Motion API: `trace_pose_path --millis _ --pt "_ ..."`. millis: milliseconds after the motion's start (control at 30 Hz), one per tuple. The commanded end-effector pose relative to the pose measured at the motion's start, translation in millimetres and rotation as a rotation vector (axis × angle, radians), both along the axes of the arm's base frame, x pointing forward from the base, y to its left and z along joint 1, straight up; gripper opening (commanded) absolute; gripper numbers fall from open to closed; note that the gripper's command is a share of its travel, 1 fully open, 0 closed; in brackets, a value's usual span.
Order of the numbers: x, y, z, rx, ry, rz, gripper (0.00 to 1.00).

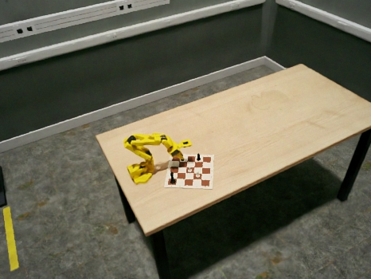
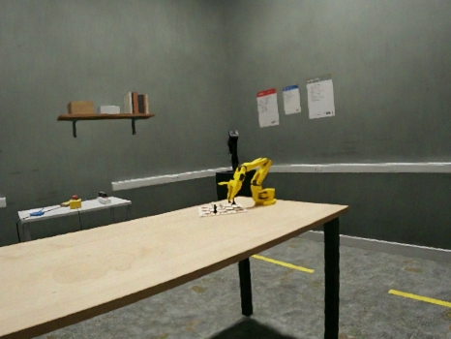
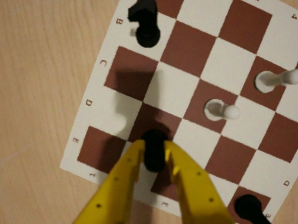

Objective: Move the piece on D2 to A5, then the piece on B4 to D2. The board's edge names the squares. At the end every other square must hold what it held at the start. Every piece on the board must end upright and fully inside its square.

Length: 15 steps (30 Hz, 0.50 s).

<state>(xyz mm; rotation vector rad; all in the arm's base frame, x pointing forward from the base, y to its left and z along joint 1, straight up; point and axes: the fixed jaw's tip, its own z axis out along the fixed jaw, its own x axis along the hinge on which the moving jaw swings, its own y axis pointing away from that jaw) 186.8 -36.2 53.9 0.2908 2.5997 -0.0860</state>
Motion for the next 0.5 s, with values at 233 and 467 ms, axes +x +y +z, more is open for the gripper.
trace_pose_path --millis 233,467 --pt "0.3 -2.4 30.8 -0.007 -0.015 -0.006 0.00" --pt "0.2 -2.3 37.3 -0.007 -0.015 -0.006 0.00"
